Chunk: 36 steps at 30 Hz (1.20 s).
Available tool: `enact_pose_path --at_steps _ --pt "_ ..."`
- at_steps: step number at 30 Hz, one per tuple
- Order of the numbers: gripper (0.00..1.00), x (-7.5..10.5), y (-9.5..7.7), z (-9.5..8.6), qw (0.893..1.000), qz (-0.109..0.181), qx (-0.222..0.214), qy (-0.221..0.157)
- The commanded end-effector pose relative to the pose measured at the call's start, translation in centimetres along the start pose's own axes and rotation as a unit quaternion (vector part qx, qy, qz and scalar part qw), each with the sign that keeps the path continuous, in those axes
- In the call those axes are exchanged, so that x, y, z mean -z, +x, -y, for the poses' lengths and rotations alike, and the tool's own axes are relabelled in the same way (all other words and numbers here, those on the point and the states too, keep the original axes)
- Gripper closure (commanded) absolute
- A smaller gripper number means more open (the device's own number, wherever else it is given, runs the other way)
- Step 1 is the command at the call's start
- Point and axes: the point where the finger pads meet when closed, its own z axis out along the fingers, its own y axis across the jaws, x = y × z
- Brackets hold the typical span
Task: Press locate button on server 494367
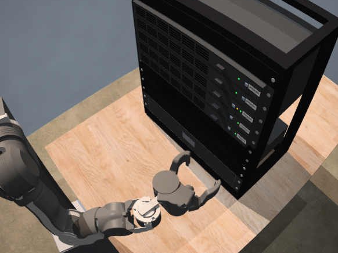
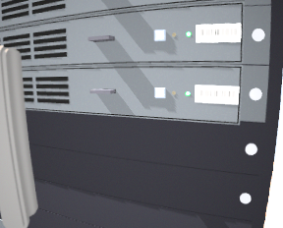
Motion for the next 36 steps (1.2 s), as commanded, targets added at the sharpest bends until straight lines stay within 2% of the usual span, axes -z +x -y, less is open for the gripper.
enact_pose_path --at_steps 1,12,18,26,28,32,36 --pt "0.4 0.22 0.14 0.11 1.0 -0.001 0.0 0.004" --pt "0.4 0.57 0.21 0.07 1.0 -0.003 0.001 0.002" --pt "0.4 0.45 0.17 -0.05 1.0 0.007 0.027 -0.005" --pt "0.4 0.15 0.12 -0.42 0.992 0.036 0.118 -0.025" --pt "0.4 0.15 0.12 -0.42 0.992 0.036 0.118 -0.025" --pt "0.4 0.0 0.18 -0.6 0.981 0.051 0.184 -0.038" --pt "0.4 -0.12 0.33 -0.69 0.963 0.063 0.259 -0.049"
